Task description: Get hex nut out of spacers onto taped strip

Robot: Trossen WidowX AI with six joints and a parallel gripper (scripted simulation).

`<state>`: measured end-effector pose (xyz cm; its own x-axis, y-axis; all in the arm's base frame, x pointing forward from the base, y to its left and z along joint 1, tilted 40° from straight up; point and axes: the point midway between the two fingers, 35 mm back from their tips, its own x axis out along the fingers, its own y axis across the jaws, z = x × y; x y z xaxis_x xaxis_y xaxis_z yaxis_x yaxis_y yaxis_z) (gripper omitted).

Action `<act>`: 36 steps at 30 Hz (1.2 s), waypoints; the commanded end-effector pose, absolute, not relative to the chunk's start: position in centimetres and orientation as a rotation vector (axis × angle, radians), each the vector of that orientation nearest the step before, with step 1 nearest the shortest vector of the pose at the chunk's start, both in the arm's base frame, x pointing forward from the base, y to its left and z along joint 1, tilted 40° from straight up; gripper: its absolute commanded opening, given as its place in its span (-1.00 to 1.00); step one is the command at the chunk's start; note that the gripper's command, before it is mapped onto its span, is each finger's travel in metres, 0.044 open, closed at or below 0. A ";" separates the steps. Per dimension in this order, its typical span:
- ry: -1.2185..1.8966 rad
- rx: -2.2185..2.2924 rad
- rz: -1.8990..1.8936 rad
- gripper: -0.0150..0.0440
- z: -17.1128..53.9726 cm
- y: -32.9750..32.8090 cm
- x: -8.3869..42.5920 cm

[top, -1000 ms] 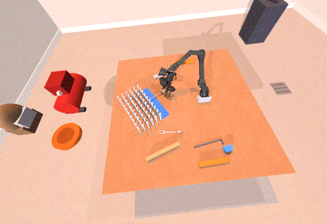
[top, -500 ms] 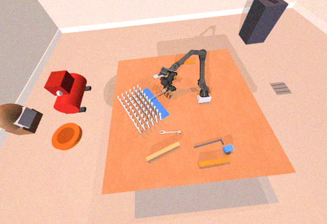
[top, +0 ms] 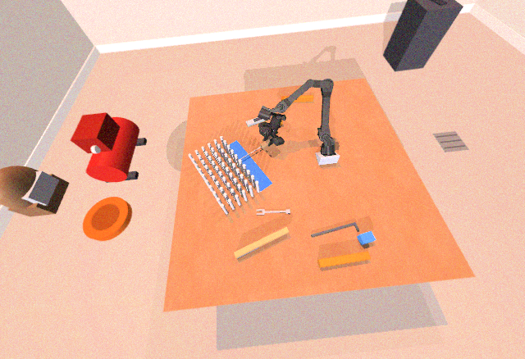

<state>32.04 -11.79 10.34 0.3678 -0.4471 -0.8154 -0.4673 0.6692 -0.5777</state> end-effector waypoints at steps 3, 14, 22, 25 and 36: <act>1.241 -0.900 0.021 -0.49 10.5 -11.9 31.5; 1.242 -0.900 0.021 -0.49 10.7 -12.1 30.9; 1.242 -0.899 0.021 -0.49 11.0 -11.8 31.0; 1.241 -0.899 0.021 -0.49 11.2 -11.7 31.1; 1.240 -0.897 0.018 -0.49 11.8 -11.2 31.3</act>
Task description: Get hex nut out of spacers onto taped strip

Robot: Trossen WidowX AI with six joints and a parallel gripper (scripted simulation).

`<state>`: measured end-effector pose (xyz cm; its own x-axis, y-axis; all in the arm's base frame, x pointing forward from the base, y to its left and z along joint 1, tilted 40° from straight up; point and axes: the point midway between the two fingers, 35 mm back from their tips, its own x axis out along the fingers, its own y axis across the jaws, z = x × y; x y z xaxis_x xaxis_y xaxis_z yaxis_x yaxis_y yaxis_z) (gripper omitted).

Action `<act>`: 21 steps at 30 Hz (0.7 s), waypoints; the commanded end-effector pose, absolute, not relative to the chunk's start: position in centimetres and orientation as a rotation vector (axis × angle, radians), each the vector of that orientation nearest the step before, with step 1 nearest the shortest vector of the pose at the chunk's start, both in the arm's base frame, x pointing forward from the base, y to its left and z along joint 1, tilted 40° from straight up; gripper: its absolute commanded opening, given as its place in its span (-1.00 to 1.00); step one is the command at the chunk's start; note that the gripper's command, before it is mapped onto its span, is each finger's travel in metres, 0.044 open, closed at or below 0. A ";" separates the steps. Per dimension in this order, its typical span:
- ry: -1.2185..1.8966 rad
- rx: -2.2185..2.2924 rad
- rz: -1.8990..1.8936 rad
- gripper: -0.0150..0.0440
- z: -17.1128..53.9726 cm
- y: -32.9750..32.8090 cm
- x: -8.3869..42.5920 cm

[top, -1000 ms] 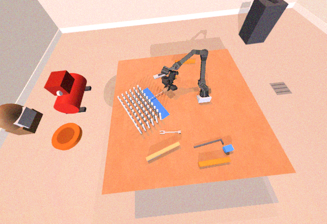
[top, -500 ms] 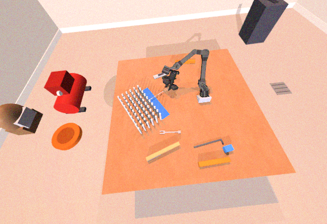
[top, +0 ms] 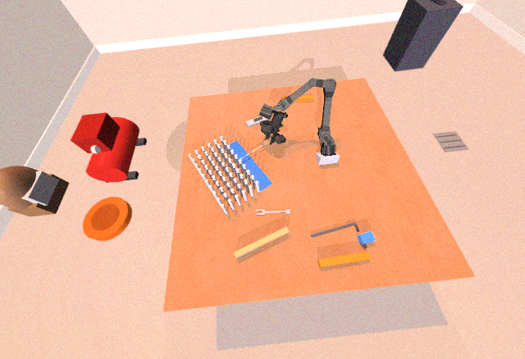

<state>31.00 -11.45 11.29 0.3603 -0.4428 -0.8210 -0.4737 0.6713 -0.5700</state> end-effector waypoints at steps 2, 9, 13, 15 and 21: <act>1.240 -0.897 0.018 -0.49 11.9 -11.1 31.4; 1.240 -0.897 0.018 -0.49 12.3 -10.9 31.2; 1.240 -0.897 0.018 -0.49 12.8 -11.1 30.3; 1.240 -0.897 0.017 -0.49 13.1 -11.3 29.6; 1.243 -0.900 0.023 -0.49 13.8 -11.6 27.5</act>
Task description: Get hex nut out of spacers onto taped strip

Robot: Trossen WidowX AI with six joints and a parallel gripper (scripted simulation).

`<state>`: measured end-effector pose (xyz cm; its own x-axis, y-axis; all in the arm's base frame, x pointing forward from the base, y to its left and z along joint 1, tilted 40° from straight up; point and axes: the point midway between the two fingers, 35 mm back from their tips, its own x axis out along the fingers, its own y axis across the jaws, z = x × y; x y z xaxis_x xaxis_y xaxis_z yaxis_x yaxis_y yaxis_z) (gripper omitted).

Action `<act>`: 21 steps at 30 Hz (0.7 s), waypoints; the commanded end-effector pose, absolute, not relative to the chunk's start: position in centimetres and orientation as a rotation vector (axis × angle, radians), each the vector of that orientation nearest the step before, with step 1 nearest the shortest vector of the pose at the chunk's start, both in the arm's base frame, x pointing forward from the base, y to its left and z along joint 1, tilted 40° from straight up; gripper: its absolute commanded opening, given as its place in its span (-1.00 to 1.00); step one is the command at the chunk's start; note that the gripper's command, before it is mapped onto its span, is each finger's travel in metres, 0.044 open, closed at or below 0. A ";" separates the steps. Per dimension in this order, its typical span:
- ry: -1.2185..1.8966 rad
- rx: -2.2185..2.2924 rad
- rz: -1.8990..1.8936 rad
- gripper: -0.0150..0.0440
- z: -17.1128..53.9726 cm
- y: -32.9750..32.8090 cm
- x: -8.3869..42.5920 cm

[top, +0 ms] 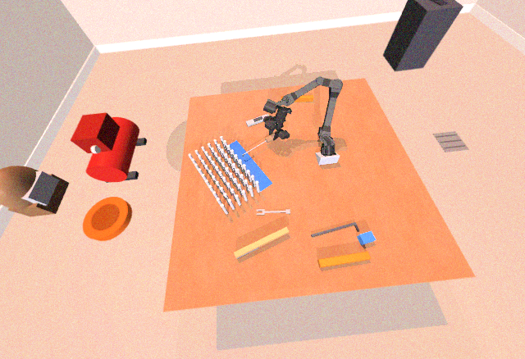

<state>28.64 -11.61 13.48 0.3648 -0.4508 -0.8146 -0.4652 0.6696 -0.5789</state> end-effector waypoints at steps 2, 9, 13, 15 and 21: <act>1.243 -0.901 0.024 -0.49 13.8 -11.6 27.4; 1.246 -0.894 0.027 -0.49 15.6 -10.1 28.1; 1.247 -0.890 0.028 -0.49 17.1 -8.9 28.4; 1.247 -0.889 0.028 -0.49 17.8 -8.3 28.6; 1.247 -0.887 0.027 -0.49 19.9 -6.5 28.8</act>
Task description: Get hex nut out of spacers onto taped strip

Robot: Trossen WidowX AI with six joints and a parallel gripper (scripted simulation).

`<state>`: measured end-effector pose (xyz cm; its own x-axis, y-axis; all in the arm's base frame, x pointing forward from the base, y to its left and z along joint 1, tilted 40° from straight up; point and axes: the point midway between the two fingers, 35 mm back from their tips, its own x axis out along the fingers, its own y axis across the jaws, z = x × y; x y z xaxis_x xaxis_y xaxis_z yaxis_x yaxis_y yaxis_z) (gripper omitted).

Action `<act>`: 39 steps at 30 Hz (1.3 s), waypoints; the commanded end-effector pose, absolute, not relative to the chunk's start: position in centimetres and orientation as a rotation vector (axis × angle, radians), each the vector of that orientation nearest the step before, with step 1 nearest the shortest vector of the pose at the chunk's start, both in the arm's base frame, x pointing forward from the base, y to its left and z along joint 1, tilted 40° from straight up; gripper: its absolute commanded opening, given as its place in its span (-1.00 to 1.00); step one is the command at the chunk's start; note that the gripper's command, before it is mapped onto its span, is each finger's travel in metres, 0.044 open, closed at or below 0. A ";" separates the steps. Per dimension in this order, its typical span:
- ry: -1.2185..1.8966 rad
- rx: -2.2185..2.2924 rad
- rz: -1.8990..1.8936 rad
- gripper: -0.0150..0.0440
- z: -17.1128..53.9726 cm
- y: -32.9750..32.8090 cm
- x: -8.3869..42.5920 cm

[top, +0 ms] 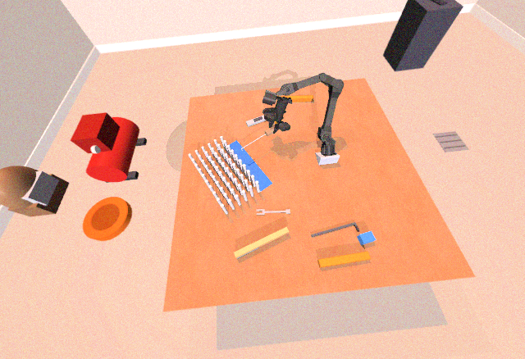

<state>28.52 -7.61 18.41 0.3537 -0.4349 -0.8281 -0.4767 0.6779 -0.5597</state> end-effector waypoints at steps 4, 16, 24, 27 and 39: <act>1.246 -0.888 0.026 -0.49 21.4 -5.2 28.8; 1.239 -0.817 -0.079 -0.49 23.4 -5.5 28.5; 1.190 -0.647 -0.320 -0.49 25.8 -8.1 28.2; 1.164 -0.585 -0.408 -0.49 26.7 -9.1 28.0; 1.022 -0.335 -0.744 -0.49 30.4 -12.8 26.7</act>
